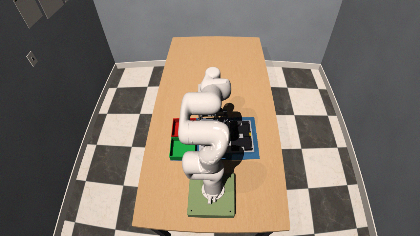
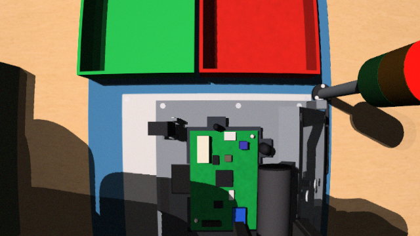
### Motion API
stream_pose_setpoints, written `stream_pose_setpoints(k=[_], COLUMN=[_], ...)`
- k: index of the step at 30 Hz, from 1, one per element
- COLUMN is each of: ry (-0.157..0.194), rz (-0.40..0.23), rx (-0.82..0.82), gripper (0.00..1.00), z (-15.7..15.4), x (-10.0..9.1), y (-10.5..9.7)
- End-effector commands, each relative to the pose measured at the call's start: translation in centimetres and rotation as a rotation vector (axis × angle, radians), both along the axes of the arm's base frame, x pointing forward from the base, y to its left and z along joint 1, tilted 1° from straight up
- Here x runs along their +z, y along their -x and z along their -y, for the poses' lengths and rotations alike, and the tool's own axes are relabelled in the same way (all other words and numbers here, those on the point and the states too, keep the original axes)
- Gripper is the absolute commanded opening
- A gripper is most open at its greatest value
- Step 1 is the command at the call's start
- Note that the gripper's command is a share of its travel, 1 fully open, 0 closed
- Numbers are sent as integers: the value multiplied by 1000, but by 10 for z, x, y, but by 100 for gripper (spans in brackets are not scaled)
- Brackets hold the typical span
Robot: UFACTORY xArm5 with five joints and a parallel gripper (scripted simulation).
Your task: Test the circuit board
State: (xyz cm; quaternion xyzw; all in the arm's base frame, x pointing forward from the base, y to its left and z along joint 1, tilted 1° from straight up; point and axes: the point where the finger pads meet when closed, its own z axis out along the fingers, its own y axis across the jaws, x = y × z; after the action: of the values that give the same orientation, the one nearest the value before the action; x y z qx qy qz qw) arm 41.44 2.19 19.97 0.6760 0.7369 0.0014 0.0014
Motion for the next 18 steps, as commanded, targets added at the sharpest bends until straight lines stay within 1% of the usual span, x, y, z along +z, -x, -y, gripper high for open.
stream_pose_setpoints(k=[1,18], ry=[0,0], rz=[4,4], rx=[0,0], gripper=[28,28], z=[0,0], x=[1,-1], y=[-1,-1])
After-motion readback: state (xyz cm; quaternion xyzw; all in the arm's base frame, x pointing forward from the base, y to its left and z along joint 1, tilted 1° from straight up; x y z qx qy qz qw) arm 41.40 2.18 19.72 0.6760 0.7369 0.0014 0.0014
